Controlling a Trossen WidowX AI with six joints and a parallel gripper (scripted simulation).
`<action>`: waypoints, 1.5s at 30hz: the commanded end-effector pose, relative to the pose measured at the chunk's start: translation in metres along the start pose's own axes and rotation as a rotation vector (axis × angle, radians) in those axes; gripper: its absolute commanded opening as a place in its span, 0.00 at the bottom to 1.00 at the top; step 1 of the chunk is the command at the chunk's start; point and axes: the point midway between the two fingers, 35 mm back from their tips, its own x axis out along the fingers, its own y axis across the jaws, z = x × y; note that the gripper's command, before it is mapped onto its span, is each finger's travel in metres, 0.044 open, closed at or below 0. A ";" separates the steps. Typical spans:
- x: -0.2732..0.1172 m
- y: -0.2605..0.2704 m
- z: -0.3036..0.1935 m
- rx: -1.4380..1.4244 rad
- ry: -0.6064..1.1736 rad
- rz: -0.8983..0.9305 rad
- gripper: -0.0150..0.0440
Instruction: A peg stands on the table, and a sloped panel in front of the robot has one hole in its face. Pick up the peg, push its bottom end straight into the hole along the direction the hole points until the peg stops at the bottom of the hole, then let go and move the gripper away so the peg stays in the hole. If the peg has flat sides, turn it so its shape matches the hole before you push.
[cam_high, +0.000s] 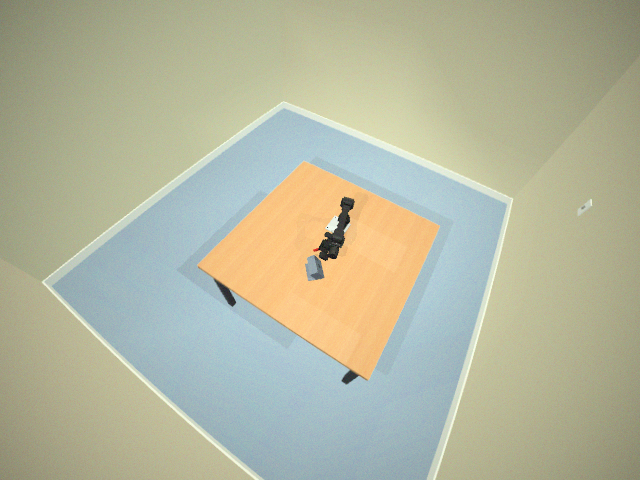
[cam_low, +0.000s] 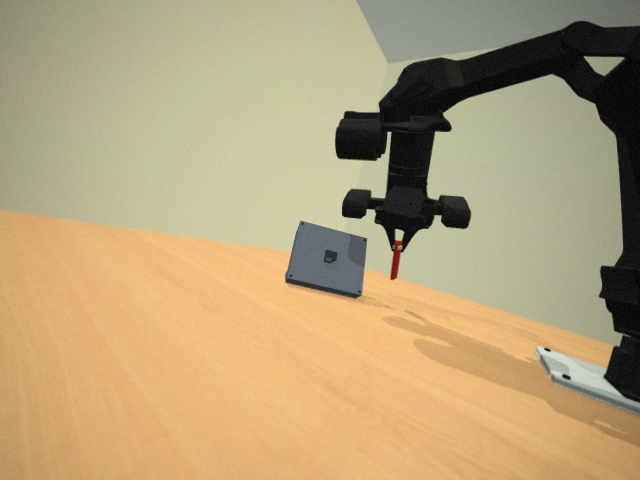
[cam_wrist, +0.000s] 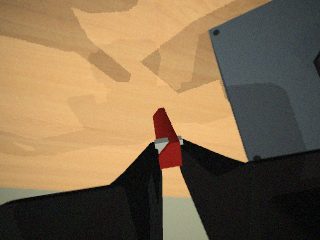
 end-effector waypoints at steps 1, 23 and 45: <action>-0.002 -0.003 0.002 -0.005 0.023 -0.009 0.25; -0.018 -0.015 0.021 -0.049 0.126 -0.066 0.25; -0.035 -0.026 0.042 -0.087 0.225 -0.138 0.25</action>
